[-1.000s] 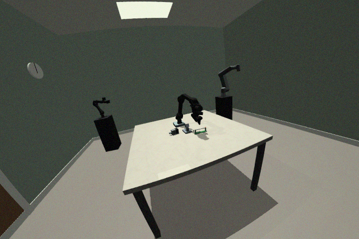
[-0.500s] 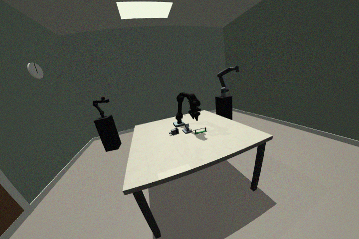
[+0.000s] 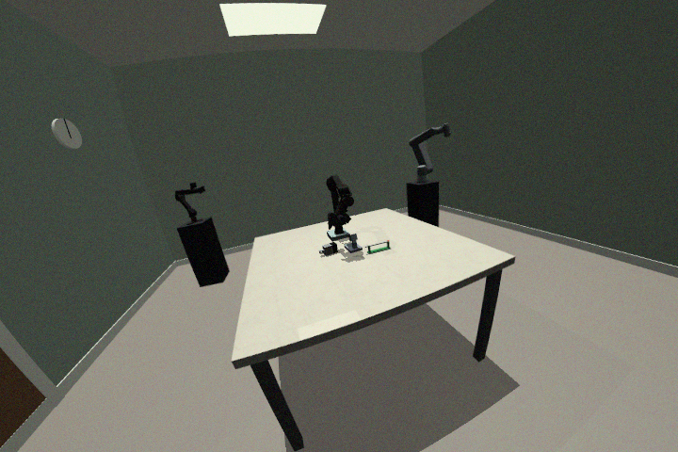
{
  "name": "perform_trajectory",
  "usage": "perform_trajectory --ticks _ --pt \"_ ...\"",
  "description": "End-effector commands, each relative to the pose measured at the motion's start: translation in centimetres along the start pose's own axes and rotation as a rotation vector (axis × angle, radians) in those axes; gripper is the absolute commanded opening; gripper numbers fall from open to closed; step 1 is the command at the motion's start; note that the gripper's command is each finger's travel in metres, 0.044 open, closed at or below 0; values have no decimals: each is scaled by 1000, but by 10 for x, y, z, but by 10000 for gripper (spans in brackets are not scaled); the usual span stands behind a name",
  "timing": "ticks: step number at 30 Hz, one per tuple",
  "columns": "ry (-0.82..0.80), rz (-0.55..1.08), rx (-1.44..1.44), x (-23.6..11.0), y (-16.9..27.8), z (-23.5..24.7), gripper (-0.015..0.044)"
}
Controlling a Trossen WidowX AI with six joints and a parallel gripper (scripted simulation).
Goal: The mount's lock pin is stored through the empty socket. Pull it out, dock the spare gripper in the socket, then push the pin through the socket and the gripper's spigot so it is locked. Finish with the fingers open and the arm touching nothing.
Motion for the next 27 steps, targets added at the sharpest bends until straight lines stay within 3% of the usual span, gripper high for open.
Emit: perform_trajectory --ticks 1,8,20,27 --pt "-39 149 -48 14 13 35 440" --pt "-42 157 -50 17 12 37 440" --pt "-42 155 -50 69 -26 44 440" --pt "-42 155 -50 75 -30 44 440"
Point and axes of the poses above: the point midway between the two fingers, 35 mm back from their tips, its own x axis out along the fingers, its own z axis across the jaws, y = z × x, the point moved 4 cm from there along -x, back along the fingers, and after that the axes turned 4 degrees about x, right-handed, at the moved point
